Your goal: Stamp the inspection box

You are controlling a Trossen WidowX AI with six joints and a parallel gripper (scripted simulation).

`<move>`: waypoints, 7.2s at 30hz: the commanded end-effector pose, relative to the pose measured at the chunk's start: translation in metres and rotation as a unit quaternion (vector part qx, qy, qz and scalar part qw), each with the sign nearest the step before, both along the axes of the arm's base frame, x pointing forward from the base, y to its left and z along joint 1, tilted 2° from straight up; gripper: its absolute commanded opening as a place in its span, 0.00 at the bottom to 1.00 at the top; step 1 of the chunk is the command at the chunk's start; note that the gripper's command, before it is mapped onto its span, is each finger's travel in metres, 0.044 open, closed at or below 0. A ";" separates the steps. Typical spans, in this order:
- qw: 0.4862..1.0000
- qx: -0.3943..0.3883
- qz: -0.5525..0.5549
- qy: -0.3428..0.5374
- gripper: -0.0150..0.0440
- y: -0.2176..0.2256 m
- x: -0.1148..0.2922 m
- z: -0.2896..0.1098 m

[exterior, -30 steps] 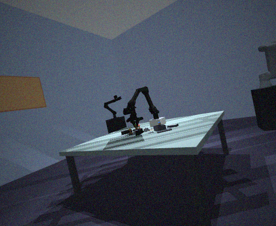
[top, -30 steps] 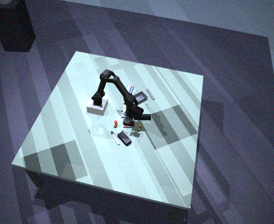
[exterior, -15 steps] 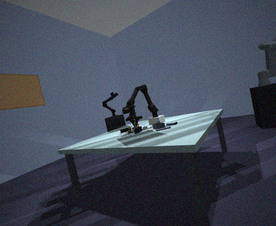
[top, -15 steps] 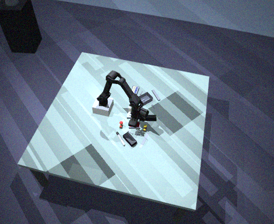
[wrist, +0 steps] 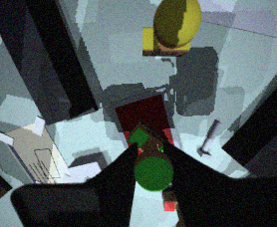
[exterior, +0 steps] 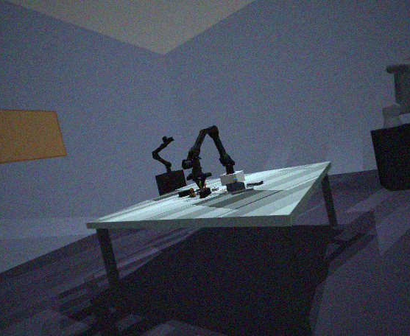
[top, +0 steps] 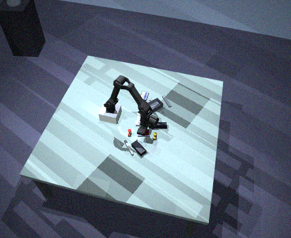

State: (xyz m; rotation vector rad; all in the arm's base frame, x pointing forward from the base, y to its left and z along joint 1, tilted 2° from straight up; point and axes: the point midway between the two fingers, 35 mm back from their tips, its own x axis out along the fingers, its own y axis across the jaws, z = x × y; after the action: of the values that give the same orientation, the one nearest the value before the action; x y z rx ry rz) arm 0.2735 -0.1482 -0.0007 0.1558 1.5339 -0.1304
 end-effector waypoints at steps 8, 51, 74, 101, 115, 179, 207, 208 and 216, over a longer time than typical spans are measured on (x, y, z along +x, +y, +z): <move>1.000 0.002 0.000 -0.002 0.25 0.001 0.001 -0.003; 1.000 0.002 0.000 -0.002 0.25 0.001 0.001 -0.005; 1.000 0.002 0.000 -0.002 0.25 0.001 0.001 -0.005; 1.000 0.002 0.000 -0.002 0.25 0.001 0.000 0.005; 1.000 0.002 0.000 -0.002 0.25 0.000 0.001 0.018; 0.923 0.020 -0.383 0.007 0.25 0.149 -0.020 0.057; 0.923 0.020 -0.385 0.007 0.25 0.150 -0.018 0.041; 0.923 0.020 -0.385 0.007 0.25 0.150 -0.018 0.040; 0.923 0.020 -0.385 0.007 0.25 0.150 -0.018 0.035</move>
State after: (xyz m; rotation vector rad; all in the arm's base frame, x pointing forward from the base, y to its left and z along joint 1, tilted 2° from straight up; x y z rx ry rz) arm 0.2561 0.0015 0.0368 0.7871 1.4147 -0.7197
